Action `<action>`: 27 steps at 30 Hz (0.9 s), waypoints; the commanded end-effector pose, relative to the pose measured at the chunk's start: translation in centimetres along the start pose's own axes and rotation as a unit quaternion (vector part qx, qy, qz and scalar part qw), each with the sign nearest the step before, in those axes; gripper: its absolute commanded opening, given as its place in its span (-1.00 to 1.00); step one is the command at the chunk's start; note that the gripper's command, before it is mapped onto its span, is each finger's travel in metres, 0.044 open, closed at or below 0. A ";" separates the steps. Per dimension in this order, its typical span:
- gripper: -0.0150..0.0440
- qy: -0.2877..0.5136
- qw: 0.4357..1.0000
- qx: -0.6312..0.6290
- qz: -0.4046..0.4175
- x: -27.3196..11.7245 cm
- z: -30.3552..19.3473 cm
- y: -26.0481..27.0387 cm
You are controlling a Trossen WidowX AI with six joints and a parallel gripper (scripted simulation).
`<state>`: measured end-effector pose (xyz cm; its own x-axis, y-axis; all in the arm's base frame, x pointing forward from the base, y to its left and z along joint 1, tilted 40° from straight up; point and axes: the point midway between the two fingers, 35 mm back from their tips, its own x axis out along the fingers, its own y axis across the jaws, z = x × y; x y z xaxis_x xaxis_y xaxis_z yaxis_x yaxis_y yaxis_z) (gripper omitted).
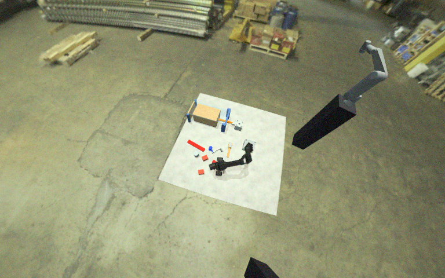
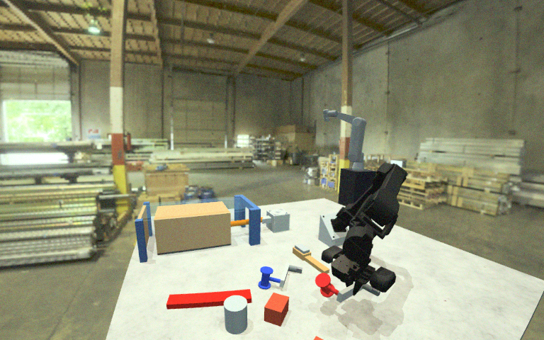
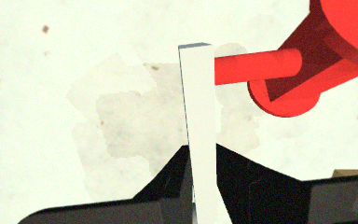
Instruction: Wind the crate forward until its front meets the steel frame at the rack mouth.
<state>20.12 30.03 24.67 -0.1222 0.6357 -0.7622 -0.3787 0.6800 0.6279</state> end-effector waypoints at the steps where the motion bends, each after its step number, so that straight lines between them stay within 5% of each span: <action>1: -0.49 -0.012 1.000 0.005 0.005 -5.6 0.3 0.2; 6: -0.49 -0.014 1.000 0.016 0.007 -10.4 -0.8 0.2; 27: -0.49 -0.014 1.000 0.016 0.007 -10.4 -0.8 0.2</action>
<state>20.54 23.28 32.31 -0.1058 0.6504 -0.7522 -0.3433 0.6861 0.6415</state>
